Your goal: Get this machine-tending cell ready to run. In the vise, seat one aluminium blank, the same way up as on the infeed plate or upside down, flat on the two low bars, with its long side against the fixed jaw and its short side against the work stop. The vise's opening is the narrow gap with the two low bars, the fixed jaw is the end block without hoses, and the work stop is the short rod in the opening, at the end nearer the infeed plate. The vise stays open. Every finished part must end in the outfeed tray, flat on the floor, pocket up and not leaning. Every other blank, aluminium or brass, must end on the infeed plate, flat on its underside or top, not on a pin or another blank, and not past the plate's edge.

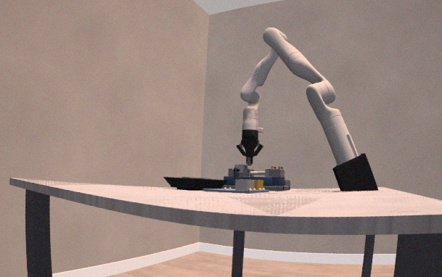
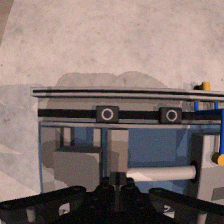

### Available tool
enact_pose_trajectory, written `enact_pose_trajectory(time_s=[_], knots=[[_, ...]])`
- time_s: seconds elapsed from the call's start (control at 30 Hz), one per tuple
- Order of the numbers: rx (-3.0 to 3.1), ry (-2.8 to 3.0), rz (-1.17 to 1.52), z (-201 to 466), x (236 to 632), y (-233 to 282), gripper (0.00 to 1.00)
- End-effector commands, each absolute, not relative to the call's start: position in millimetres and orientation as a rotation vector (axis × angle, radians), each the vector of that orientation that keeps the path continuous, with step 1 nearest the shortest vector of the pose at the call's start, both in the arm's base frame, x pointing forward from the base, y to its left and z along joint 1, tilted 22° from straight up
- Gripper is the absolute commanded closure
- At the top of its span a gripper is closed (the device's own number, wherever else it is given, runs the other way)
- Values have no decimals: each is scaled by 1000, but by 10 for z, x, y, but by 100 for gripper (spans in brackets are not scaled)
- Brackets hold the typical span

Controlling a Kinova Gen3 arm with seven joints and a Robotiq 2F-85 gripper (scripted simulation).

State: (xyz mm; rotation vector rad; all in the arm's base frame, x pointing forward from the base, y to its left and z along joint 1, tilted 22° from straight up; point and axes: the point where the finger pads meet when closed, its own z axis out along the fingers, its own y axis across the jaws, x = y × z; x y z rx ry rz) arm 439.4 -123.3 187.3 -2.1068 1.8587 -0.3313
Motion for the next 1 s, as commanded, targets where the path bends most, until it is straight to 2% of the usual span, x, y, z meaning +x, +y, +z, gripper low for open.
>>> enact_pose_trajectory(time_s=[0.0, 0.97], knots=[[-2103, 1862, -333, 1842, 4410, -1228, 100], [-2103, 1860, -331, 1779, 4436, -1215, 100]])
